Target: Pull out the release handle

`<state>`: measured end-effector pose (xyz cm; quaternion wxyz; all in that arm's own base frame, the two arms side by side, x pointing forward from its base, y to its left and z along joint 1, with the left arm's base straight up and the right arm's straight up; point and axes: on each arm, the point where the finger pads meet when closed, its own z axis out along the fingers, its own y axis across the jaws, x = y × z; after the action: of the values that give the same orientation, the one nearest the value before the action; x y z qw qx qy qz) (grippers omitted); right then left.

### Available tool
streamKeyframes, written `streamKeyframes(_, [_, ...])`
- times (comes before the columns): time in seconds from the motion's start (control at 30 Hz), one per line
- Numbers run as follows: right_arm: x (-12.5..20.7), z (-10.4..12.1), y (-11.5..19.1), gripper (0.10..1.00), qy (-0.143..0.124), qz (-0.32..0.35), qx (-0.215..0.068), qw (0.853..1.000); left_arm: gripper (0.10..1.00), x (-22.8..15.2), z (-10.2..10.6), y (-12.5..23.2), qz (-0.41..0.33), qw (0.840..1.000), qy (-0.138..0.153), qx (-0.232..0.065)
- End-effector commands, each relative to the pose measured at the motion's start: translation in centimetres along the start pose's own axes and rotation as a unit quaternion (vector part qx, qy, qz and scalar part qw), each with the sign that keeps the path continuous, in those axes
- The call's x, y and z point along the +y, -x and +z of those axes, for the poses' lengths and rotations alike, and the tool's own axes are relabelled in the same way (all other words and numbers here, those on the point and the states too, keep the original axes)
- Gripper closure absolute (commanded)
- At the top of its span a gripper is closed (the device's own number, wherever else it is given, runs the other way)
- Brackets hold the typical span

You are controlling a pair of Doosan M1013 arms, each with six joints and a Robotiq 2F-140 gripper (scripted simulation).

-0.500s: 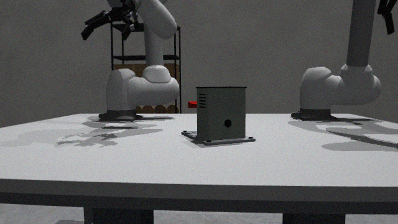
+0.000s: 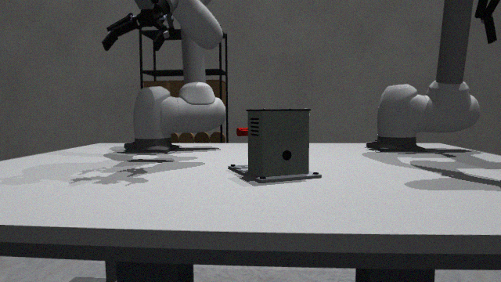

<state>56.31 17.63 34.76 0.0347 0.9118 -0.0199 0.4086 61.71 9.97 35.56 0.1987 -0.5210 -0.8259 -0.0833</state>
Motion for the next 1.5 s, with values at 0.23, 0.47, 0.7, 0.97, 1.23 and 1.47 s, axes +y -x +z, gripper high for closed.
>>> streamKeyframes(0.23, [-5.9, 1.5, 2.5, 0.098, 0.009, 0.133, -0.084, 0.988, 0.098, 0.0, 0.1, -0.4, 0.001, 1.0, -0.001, -0.001])
streamKeyframes(0.47, [-15.1, 1.7, 7.6, 0.098, 0.049, 0.28, -0.198, 0.938, 0.098, 0.0, 1.9, -3.2, 0.012, 1.0, -0.017, -0.007])
streamKeyframes(0.7, [-24.1, -0.2, 13.6, 0.098, 0.111, 0.383, -0.297, 0.868, 0.098, -0.5, 4.5, -7.5, 0.029, 0.999, -0.039, -0.018])
streamKeyframes(0.97, [-31.9, -3.4, 19.2, 0.098, 0.182, 0.443, -0.371, 0.795, 0.098, -3.5, 11.1, -17.5, 0.071, 0.992, -0.088, -0.061])
streamKeyframes(1.23, [-31.9, -3.4, 19.2, 0.098, 0.182, 0.443, -0.371, 0.795, 0.098, -7.7, 16.2, -24.7, 0.103, 0.982, -0.117, -0.108])
streamKeyframes(1.47, [-31.9, -3.4, 19.2, 0.098, 0.182, 0.443, -0.371, 0.795, 0.098, -13.8, 21.1, -31.0, 0.134, 0.968, -0.132, -0.166])
